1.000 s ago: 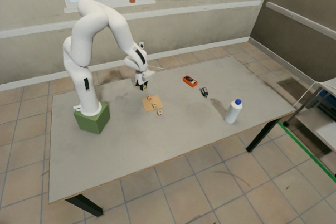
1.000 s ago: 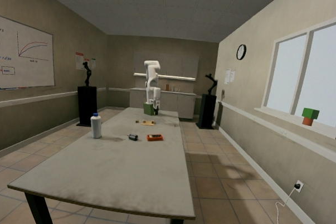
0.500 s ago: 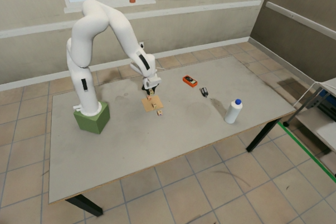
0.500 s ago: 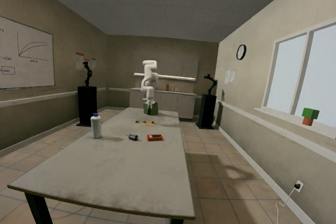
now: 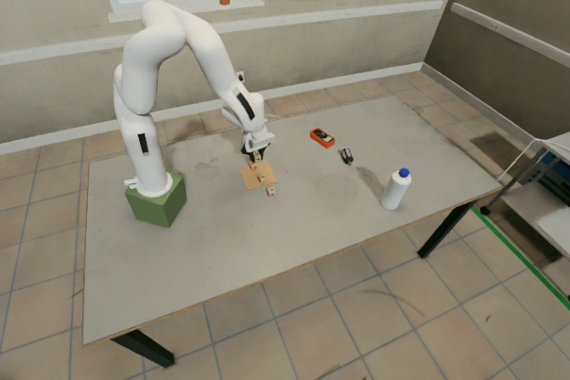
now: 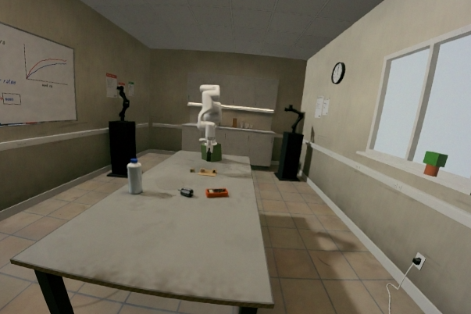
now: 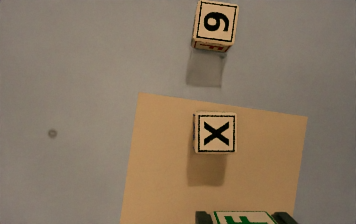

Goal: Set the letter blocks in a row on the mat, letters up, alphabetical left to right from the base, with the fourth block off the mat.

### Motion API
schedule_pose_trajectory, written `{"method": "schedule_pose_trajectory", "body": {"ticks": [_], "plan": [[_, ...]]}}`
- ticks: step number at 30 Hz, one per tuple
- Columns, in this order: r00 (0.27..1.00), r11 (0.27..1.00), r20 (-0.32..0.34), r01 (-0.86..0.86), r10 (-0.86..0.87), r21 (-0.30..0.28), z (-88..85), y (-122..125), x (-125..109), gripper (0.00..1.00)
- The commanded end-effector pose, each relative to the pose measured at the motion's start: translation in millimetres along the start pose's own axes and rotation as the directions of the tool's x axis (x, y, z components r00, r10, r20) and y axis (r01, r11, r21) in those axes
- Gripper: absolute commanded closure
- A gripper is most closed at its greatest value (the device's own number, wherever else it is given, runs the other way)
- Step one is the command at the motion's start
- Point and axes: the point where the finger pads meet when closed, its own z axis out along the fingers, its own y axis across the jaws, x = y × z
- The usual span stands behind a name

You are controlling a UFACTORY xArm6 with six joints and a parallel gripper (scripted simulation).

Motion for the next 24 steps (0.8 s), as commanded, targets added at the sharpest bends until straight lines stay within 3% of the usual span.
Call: {"method": "schedule_pose_trajectory", "body": {"ticks": [1, 16, 24], "plan": [[1.0, 1.0, -0.001, -0.001, 0.001, 0.004, 7.7, -2, 0, 0.72], [1.0, 1.0, -0.001, -0.001, 0.001, 0.004, 72.5, -4, 0, 0.72], [1.0, 1.0, -0.001, -0.001, 0.001, 0.004, 87.9, -4, 0, 0.72]]}}
